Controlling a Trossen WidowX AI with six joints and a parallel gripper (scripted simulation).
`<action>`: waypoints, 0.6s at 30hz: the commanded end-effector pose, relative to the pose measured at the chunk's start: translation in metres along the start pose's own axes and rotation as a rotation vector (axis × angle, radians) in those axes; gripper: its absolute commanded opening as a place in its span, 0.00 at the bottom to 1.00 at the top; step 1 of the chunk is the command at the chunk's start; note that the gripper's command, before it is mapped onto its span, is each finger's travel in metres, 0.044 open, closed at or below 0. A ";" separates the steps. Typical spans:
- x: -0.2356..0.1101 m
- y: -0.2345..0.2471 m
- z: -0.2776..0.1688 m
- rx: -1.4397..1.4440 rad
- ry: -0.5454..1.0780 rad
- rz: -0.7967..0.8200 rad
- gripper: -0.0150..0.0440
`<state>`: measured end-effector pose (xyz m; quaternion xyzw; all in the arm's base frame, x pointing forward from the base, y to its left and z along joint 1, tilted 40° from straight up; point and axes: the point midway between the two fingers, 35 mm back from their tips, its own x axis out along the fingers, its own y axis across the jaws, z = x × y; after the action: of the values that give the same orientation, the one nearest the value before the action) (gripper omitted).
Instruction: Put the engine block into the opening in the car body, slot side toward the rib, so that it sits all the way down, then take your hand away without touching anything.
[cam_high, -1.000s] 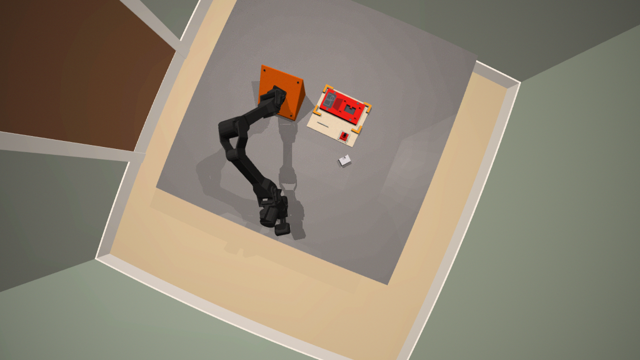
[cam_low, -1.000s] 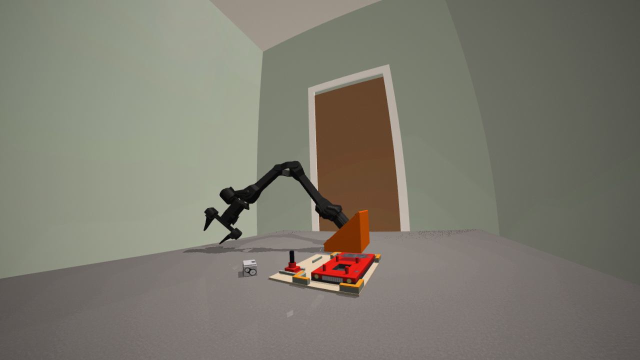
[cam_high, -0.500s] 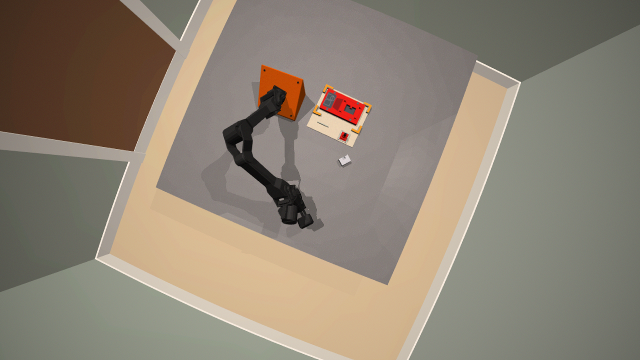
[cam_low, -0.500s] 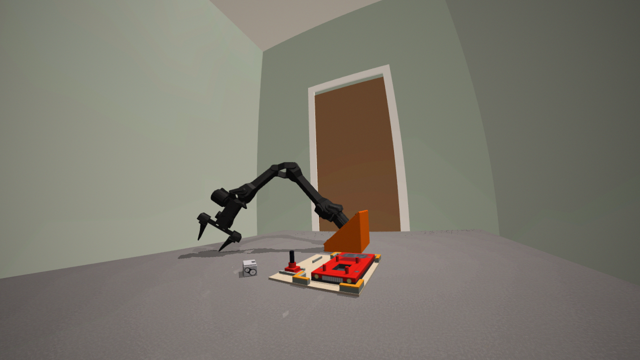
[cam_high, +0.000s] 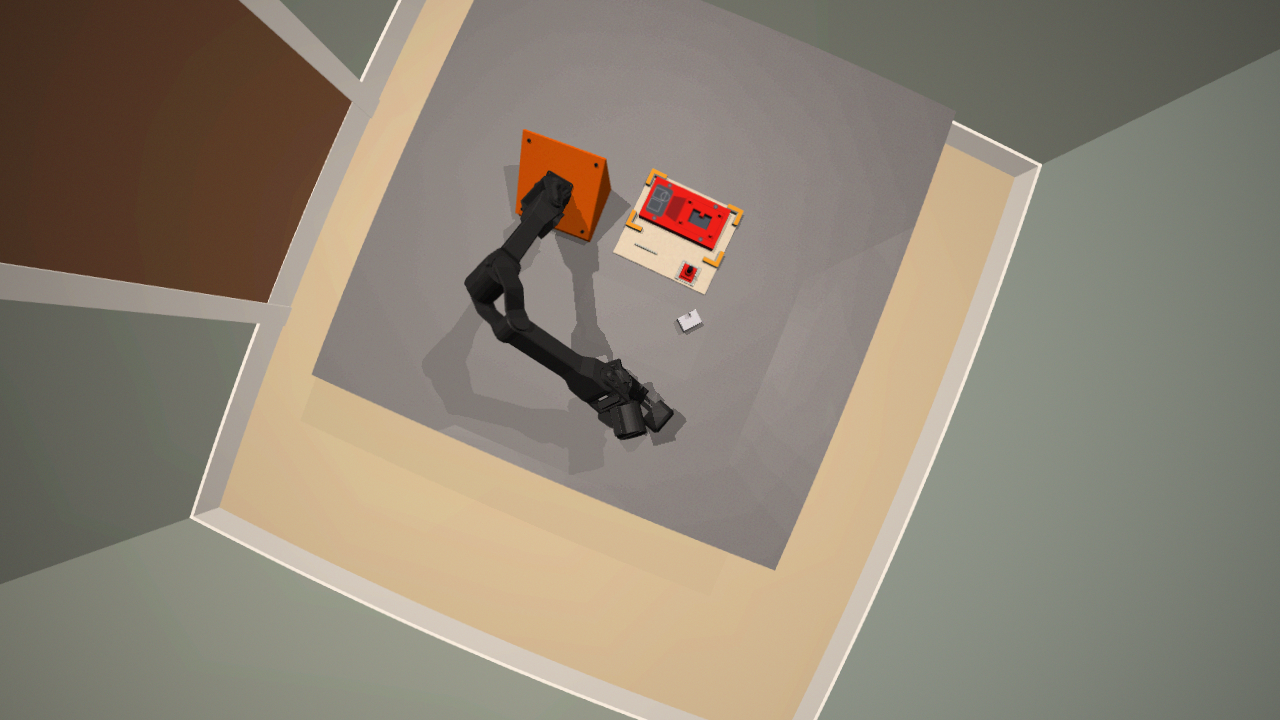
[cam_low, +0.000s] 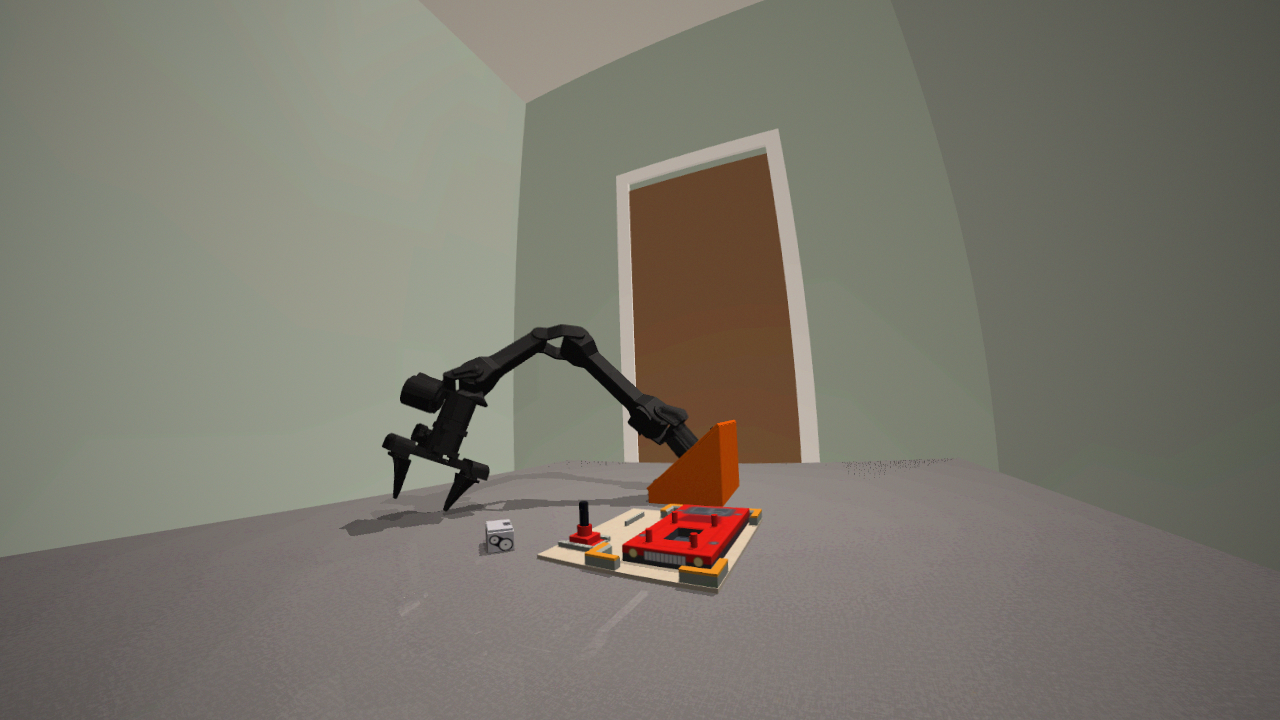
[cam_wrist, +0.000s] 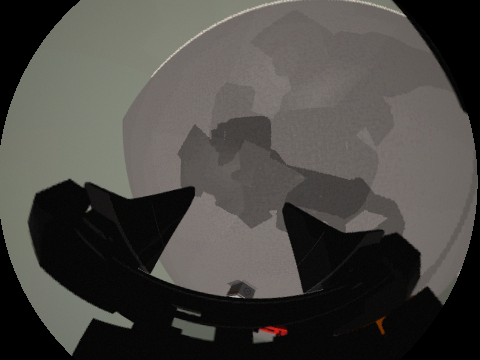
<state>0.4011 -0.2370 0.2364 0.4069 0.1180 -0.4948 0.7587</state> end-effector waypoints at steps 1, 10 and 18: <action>-0.004 0.006 -0.024 -0.108 0.043 -0.036 1.00; -0.016 0.011 -0.083 -0.357 0.138 -0.122 1.00; -0.033 0.010 -0.131 -0.597 0.205 -0.189 1.00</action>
<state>0.4221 -0.1370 0.1817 0.2413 0.3379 -0.4730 0.7771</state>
